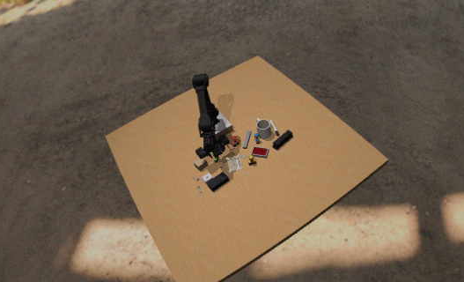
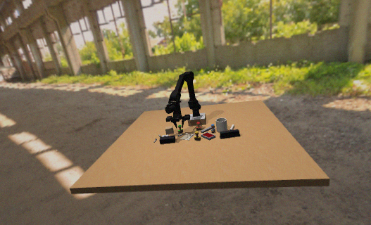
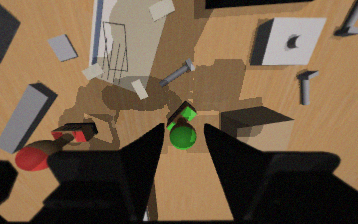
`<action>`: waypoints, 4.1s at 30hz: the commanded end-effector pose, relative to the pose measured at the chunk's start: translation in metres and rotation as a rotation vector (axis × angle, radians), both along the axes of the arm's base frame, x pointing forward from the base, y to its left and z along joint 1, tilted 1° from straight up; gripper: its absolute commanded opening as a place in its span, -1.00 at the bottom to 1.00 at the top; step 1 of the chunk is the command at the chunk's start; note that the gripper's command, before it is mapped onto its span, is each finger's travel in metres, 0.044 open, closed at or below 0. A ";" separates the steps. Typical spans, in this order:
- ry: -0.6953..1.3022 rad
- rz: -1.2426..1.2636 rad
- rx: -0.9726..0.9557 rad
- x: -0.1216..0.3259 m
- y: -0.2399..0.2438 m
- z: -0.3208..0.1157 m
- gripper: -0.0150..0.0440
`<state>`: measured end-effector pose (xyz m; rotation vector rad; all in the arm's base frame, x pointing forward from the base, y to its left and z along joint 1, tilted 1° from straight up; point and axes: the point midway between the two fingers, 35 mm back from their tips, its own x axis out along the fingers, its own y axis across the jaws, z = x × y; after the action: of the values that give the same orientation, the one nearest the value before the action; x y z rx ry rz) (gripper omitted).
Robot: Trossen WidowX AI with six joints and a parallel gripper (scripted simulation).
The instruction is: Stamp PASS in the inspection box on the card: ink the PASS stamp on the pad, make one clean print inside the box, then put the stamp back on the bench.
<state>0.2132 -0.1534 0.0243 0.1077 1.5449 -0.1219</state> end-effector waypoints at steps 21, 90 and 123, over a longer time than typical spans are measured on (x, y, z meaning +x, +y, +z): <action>0.003 -0.001 0.002 -0.002 0.001 -0.017 0.03; 0.007 -0.001 -0.003 0.000 0.000 0.010 -0.49; 0.009 -0.001 -0.005 0.000 0.001 0.026 -0.49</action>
<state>0.2136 -0.1519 0.0482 0.1057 1.5522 -0.1204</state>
